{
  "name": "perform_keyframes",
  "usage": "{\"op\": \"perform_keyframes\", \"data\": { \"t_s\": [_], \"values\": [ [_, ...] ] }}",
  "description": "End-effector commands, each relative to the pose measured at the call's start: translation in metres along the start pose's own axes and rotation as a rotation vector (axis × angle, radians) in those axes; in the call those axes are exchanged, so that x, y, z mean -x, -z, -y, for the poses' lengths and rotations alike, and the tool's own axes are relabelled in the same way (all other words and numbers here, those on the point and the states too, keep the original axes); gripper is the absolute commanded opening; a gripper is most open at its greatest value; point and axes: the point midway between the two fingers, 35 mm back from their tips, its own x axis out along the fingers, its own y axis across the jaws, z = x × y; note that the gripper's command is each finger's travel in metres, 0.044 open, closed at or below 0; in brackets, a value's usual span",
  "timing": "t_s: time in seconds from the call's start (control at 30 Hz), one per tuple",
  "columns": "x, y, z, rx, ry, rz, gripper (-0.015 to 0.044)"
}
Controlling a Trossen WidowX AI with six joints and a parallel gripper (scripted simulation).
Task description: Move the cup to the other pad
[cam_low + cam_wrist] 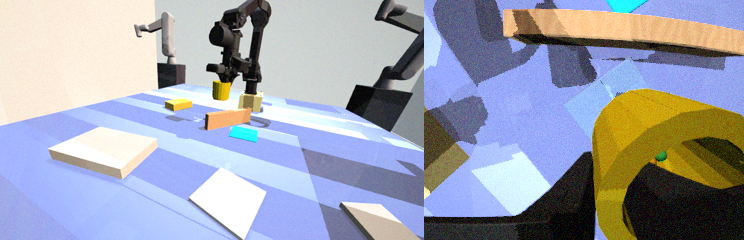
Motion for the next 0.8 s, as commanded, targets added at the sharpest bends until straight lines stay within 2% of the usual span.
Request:
{"op": "perform_keyframes", "data": {
  "t_s": [0.0, 0.77],
  "values": [
    [0.000, -0.003, 0.001, -0.001, 0.002, 0.000, 0.0000],
    [0.000, -0.044, 0.006, -0.003, 0.005, 0.001, 0.0000]
  ]
}}
